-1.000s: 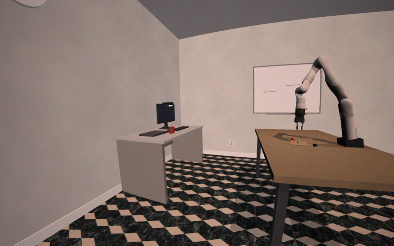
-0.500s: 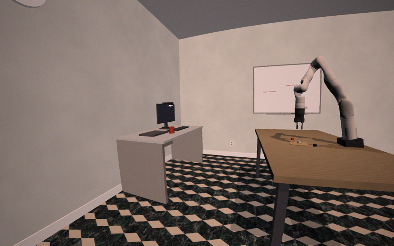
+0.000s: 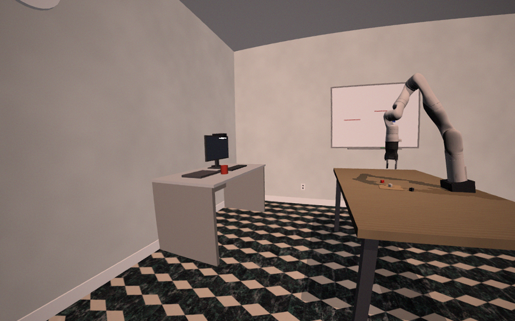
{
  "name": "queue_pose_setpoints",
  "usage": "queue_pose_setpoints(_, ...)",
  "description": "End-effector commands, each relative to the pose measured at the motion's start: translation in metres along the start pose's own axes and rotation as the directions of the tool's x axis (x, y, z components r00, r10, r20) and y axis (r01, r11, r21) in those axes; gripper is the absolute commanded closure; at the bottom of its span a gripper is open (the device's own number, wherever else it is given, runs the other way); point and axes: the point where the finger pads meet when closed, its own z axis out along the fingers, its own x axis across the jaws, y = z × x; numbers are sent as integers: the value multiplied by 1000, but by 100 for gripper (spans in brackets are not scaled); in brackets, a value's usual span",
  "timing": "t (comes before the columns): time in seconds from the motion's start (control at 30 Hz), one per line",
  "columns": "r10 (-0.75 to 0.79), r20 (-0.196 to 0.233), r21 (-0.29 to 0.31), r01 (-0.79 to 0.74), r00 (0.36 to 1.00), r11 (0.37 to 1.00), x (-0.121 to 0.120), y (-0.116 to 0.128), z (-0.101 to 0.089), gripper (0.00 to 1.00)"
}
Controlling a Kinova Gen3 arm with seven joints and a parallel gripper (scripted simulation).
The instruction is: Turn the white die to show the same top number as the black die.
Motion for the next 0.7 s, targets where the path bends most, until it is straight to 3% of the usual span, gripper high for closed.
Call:
queue_pose_setpoints(0.0, 0, 1, -1, 0, 1000, 1000, 0, 0, 0, 0)
queue_pose_setpoints(0.43, 0, 0, -1, 0, 1000, 1000, 0, 0, -3, 0)
queue_pose_setpoints(0.67, 0, 0, -1, 0, 1000, 1000, 0, 0, -21, 0)
